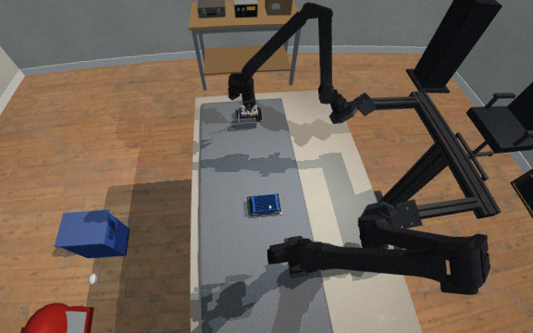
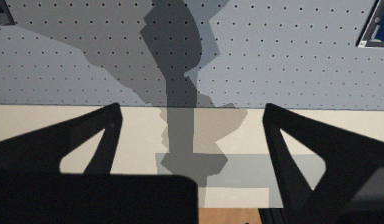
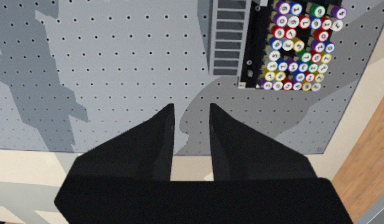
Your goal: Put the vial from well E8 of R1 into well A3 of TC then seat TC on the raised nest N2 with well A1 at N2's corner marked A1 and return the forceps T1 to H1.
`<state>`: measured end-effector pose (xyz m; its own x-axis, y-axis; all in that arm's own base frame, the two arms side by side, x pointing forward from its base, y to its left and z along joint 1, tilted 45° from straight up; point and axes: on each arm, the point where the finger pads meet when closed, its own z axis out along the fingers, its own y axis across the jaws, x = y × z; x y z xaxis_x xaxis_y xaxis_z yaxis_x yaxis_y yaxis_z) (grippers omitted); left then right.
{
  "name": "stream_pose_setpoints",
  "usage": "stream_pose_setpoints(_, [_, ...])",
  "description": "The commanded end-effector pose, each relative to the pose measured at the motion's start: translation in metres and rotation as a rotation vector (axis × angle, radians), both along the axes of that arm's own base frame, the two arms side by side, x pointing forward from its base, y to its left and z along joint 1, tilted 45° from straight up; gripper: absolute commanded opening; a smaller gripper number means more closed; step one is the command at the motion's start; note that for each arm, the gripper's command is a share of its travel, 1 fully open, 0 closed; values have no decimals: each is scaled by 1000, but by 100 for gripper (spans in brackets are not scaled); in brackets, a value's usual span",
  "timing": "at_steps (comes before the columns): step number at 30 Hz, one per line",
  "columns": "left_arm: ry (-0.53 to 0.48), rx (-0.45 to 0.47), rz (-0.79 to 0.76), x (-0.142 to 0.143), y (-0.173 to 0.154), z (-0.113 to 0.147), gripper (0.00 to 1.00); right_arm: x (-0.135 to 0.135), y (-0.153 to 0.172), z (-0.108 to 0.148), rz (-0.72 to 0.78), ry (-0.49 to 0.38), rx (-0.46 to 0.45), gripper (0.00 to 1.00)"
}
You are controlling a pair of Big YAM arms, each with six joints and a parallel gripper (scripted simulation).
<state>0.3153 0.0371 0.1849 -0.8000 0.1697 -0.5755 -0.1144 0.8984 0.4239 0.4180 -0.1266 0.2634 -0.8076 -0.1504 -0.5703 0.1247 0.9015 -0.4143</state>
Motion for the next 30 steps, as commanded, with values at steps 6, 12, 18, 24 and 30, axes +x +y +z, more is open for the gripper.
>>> stream_pose_setpoints(6, [-12,3,-9,3,-1,9,100,-19,21,-2,3,-51,2,24])
stream_pose_setpoints(12, [-12,3,-9,3,-1,9,100,-35,33,-15,3,-50,4,24])
stream_pose_setpoints(18, [-12,3,-9,3,-1,9,100,-46,40,-24,3,-49,4,24])
stream_pose_setpoints(24, [-12,3,-9,3,-1,9,100,-67,52,-40,3,-25,6,24])
stream_pose_setpoints(30, [-12,3,-9,3,-1,9,100,-81,61,-51,3,-23,7,24])
